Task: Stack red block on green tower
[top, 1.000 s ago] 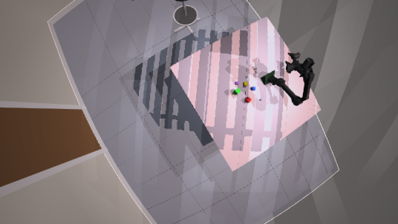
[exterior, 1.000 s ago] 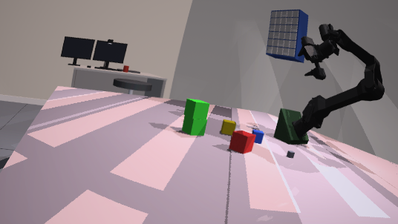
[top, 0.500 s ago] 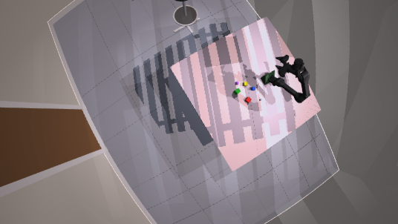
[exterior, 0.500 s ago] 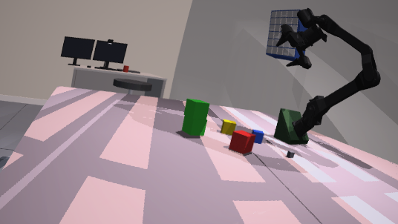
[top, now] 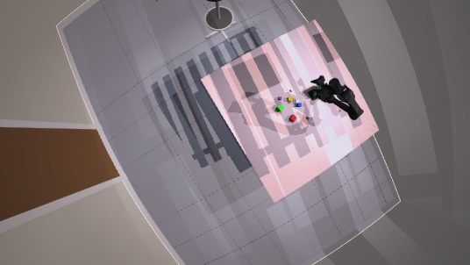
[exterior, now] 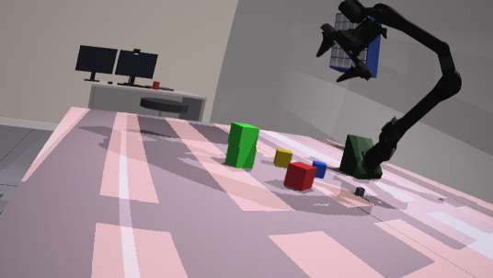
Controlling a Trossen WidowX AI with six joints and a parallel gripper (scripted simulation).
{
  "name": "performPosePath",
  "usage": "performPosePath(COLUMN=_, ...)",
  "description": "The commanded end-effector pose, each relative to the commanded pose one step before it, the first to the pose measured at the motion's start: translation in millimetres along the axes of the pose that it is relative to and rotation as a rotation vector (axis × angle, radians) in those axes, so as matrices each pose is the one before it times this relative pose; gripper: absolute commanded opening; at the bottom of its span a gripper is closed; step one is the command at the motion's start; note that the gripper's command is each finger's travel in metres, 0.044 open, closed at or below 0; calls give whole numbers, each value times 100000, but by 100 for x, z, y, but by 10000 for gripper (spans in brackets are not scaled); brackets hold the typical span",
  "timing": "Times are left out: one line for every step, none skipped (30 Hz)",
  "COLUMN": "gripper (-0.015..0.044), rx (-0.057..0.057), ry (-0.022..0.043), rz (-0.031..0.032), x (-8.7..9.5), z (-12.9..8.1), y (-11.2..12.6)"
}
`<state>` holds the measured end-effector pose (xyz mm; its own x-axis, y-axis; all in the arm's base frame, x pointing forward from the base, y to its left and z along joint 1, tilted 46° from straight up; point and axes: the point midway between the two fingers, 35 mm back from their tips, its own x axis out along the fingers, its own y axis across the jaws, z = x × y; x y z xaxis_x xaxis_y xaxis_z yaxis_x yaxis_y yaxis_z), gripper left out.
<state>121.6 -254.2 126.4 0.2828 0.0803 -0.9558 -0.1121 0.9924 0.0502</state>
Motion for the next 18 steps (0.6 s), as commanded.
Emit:
performPosePath(gripper=440, rx=-284, ry=-3084, rz=6841, x=962, z=2741, y=584)
performPosePath(gripper=440, rx=7, ry=-707, rz=1934, x=298, z=798, y=221)
performPosePath(gripper=440, rx=30, ry=-640, rz=1966, x=309, z=790, y=240)
performPosePath(gripper=440, rx=19, ry=-620, rz=2079, x=320, z=784, y=268)
performPosePath(gripper=440, rx=-2, ry=-616, rz=2227, x=330, z=777, y=299)
performPosePath(gripper=440, rx=28, ry=-542, rz=2253, x=342, z=767, y=315)
performPosePath(gripper=440, rx=58, ry=-468, rz=2277, x=354, z=757, y=331)
performPosePath(gripper=440, rx=42, ry=-459, rz=2418, x=363, z=745, y=359)
performPosePath(gripper=440, rx=49, ry=-420, rz=2435, x=359, z=764, y=289)
performPosePath(gripper=440, rx=88, ry=-354, rz=2517, x=384, z=774, y=311)
performPosePath(gripper=440, rx=126, ry=-276, rz=2531, x=400, z=764, y=325)
performPosePath(gripper=440, rx=165, ry=-198, rz=2543, x=415, z=753, y=338)
performPosePath(gripper=440, rx=205, ry=-120, rz=2553, x=431, z=741, y=351)
performPosePath(gripper=440, rx=246, ry=-43, rz=2559, x=447, z=729, y=363)
performPosePath(gripper=440, rx=287, ry=35, rz=2563, x=462, z=716, y=375)
performPosePath(gripper=440, rx=328, ry=111, rz=2564, x=478, z=703, y=386)
performPosePath(gripper=440, rx=371, ry=188, rz=2563, x=494, z=690, y=397)
performPosePath(gripper=440, rx=413, ry=264, rz=2559, x=510, z=676, y=407)
